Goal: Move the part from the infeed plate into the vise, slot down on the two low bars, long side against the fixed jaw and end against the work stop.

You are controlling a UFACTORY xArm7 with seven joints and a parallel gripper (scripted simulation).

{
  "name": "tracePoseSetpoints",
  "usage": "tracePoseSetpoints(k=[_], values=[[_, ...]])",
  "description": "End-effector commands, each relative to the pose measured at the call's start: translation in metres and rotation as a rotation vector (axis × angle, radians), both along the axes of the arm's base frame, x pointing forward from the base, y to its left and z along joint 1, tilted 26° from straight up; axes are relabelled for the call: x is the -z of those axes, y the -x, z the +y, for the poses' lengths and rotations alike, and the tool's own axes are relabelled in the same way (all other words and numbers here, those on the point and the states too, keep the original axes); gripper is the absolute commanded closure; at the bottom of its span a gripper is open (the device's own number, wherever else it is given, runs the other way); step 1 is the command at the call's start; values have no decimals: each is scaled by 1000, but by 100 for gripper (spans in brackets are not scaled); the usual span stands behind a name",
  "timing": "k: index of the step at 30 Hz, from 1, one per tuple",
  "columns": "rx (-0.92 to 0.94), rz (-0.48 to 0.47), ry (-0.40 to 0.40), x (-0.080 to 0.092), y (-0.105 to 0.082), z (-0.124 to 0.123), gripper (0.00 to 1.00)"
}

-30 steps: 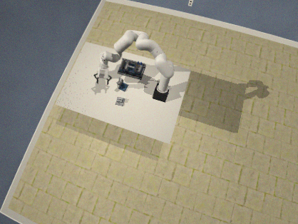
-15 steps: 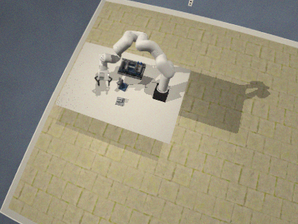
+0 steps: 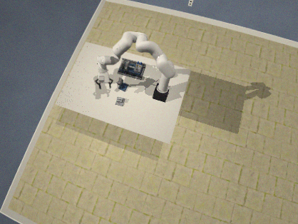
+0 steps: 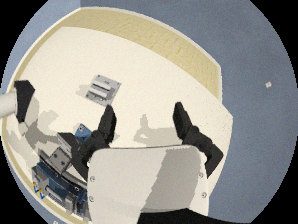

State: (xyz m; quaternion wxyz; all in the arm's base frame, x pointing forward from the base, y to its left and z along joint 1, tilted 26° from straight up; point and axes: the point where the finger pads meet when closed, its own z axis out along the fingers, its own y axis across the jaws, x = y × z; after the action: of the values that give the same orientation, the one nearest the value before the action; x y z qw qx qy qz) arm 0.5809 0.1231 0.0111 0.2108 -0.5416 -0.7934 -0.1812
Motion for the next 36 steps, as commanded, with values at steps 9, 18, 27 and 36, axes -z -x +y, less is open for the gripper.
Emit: tracePoseSetpoints(k=[9,18,27,36], values=[[17,88,134,8,22,20,0],[50,153,282,13,42,34,0],[50,153,282,13,42,34,0],[93,187,430,14,60,45,0]])
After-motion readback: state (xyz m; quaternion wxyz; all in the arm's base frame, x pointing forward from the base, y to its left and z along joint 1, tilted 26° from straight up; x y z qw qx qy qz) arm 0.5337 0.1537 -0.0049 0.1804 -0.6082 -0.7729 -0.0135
